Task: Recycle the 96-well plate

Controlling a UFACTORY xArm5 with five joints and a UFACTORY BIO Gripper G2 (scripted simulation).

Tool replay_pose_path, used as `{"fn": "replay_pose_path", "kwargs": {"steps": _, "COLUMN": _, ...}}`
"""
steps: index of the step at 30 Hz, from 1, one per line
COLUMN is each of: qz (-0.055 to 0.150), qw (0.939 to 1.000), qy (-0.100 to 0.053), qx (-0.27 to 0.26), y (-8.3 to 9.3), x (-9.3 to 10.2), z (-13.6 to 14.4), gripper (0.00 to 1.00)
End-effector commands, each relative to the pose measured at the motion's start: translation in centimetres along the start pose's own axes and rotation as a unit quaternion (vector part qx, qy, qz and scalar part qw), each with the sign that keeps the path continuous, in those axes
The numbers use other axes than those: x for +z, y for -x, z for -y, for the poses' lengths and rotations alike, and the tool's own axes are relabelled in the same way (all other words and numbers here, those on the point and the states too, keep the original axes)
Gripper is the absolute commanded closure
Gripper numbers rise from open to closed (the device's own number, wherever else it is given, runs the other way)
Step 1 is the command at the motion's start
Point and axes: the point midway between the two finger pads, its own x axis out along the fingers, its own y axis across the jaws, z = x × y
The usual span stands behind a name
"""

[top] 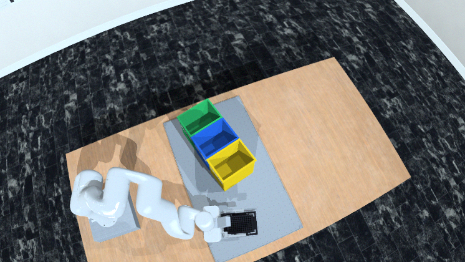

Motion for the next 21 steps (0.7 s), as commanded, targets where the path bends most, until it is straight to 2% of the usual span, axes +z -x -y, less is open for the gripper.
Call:
{"fn": "replay_pose_path", "kwargs": {"steps": 1, "qz": 0.002, "qw": 1.0000, "qy": -0.002, "qx": 0.000, "y": -0.14, "x": -0.47, "z": 0.01, "gripper": 0.63}}
{"fn": "replay_pose_path", "kwargs": {"steps": 21, "qz": 0.002, "qw": 1.0000, "qy": -0.002, "qx": 0.000, "y": -0.14, "x": -1.00, "z": 0.01, "gripper": 0.63}}
